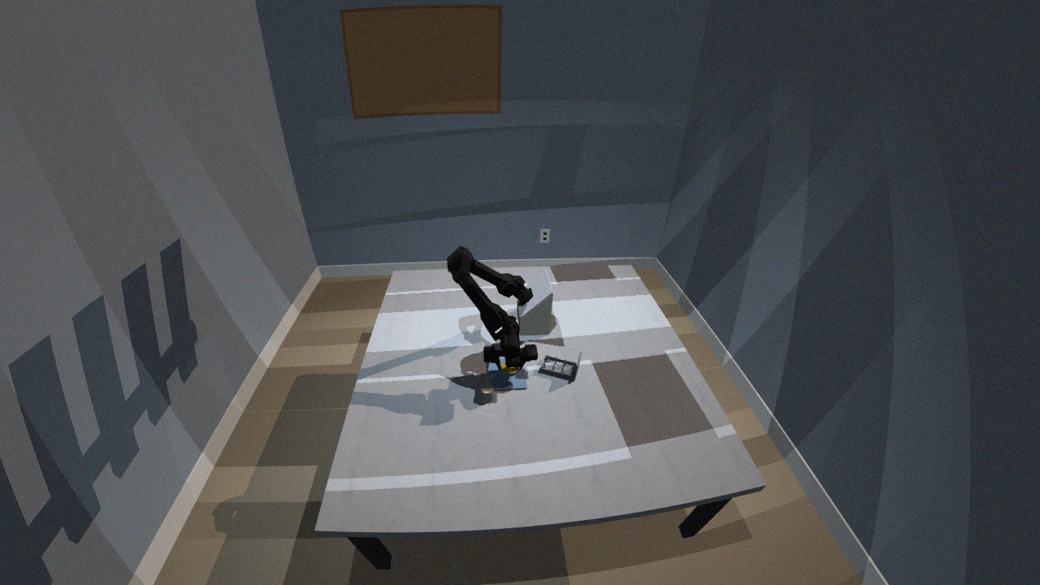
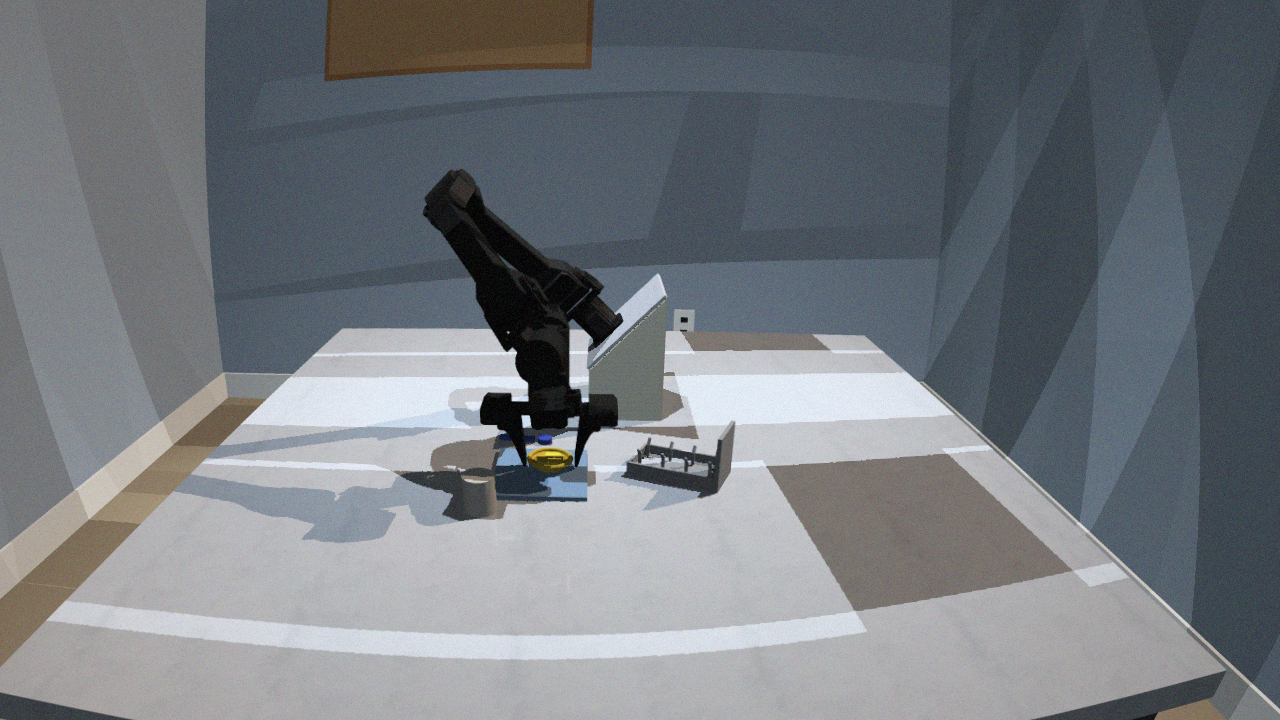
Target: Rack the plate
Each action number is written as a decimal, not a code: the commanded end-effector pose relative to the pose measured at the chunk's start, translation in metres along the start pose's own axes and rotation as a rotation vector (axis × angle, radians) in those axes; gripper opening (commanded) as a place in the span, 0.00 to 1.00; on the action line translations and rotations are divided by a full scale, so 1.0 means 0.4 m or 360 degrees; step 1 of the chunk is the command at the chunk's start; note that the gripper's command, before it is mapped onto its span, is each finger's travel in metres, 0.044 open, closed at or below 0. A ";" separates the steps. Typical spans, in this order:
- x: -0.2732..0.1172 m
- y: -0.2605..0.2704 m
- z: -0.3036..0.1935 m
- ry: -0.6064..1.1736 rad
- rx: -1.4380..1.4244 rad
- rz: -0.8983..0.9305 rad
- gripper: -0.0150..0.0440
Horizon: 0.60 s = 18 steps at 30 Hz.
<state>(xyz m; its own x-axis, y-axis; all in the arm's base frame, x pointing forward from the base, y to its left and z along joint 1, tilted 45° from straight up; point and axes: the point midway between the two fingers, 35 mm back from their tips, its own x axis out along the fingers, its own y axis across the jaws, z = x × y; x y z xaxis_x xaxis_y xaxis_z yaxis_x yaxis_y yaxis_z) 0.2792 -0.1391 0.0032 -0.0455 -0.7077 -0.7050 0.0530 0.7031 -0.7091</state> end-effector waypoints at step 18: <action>-0.122 0.015 0.028 -0.0014 -0.0031 0.0024 0.25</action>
<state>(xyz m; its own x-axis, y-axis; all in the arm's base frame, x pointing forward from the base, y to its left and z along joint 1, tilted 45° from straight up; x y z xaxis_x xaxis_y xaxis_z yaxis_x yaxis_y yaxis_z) 0.2839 -0.1177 0.0182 -0.0552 -0.7047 -0.7073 0.0252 0.7072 -0.7066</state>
